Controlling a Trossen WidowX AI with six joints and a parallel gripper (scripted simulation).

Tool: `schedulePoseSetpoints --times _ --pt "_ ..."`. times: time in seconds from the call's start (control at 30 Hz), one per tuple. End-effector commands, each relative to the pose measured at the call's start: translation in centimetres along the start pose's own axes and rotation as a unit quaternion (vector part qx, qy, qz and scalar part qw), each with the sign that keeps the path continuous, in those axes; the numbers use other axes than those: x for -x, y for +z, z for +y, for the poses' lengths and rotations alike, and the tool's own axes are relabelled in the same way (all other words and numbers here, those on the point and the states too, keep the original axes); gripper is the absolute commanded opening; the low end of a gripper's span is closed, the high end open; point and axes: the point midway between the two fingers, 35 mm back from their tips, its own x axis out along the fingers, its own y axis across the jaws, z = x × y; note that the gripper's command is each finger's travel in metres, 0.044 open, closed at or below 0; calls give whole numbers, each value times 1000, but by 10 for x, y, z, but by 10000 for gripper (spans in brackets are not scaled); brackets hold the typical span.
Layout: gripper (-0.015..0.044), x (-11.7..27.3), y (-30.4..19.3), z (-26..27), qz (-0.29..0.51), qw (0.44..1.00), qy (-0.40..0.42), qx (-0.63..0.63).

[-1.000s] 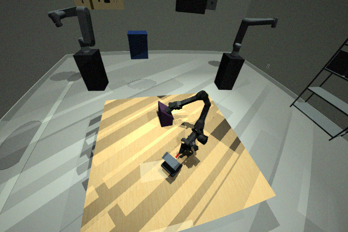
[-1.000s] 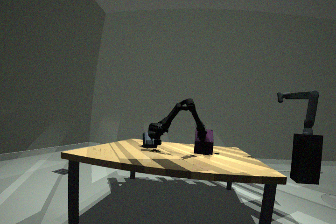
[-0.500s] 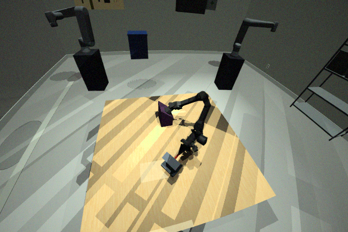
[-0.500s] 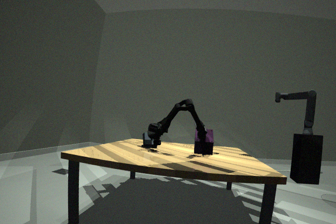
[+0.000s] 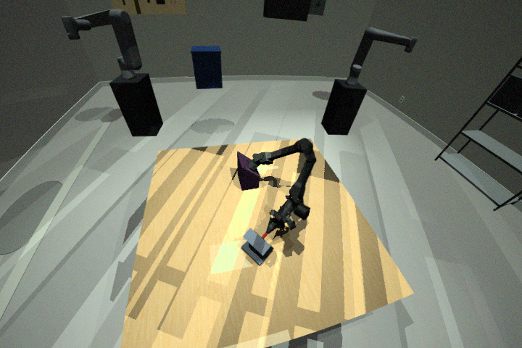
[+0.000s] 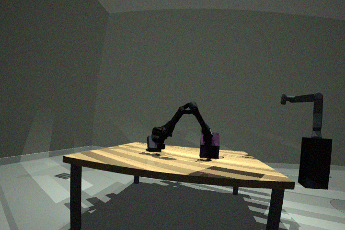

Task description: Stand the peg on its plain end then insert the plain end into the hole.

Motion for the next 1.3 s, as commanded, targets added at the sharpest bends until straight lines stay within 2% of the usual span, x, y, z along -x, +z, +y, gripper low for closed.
schedulePoseSetpoints --times 0.0,1.2,1.27 --pt "0 -3 1 1 -1 1000 2 1" --pt "0 -17 0 0 1 1000 0 0" --pt "52 -17 0 0 1 1000 0 0"
